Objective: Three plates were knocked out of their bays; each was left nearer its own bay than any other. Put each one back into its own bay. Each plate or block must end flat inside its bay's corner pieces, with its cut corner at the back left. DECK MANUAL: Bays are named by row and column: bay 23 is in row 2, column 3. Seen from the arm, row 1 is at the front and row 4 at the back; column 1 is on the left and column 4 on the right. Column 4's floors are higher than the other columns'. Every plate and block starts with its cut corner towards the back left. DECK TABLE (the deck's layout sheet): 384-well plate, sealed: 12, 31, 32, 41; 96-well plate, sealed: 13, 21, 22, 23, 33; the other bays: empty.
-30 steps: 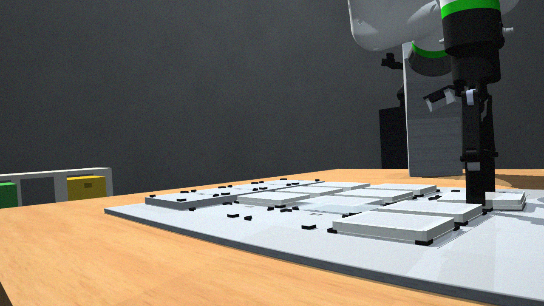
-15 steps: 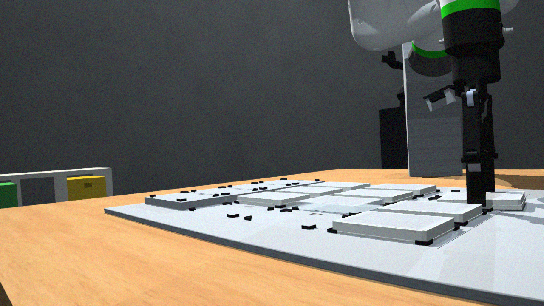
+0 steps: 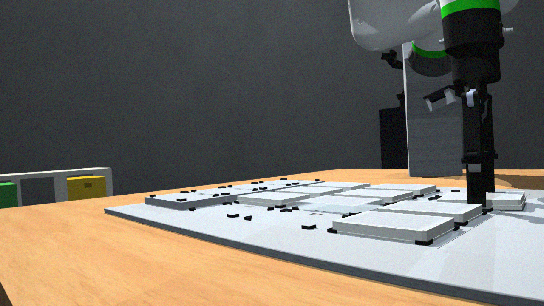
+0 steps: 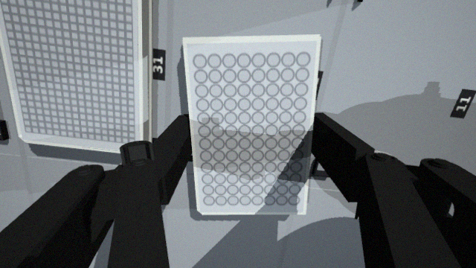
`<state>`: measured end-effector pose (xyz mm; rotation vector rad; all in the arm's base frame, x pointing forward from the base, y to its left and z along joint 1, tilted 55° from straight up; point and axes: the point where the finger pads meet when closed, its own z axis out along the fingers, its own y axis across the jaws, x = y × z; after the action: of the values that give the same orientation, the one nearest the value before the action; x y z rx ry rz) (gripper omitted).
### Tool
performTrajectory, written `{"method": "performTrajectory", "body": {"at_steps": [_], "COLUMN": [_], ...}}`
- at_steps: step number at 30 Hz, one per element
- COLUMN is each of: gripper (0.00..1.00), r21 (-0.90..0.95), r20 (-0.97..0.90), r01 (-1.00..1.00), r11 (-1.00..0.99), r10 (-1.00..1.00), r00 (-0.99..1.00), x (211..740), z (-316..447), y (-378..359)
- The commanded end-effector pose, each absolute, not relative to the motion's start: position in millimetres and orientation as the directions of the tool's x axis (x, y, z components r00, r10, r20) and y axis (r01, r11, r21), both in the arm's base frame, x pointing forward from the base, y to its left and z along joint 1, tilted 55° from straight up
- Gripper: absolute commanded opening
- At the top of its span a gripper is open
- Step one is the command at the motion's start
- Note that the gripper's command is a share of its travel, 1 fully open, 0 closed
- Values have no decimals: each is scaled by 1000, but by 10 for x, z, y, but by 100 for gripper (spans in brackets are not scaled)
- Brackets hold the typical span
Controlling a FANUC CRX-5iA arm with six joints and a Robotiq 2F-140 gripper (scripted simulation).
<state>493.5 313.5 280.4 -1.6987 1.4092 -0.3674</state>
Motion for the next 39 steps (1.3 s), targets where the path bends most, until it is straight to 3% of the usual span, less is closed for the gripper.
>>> {"method": "performTrajectory", "body": {"at_steps": [1,39], "gripper": [61,59], "r21": [-765,-765], "r20": [-294,-293], "r01": [-644,-644], "r11": [24,24], "r10": [-903,-903], "r00": [315,315], "x": [4935,4931], "z": [2812,2815], "y": [3134,3132]}}
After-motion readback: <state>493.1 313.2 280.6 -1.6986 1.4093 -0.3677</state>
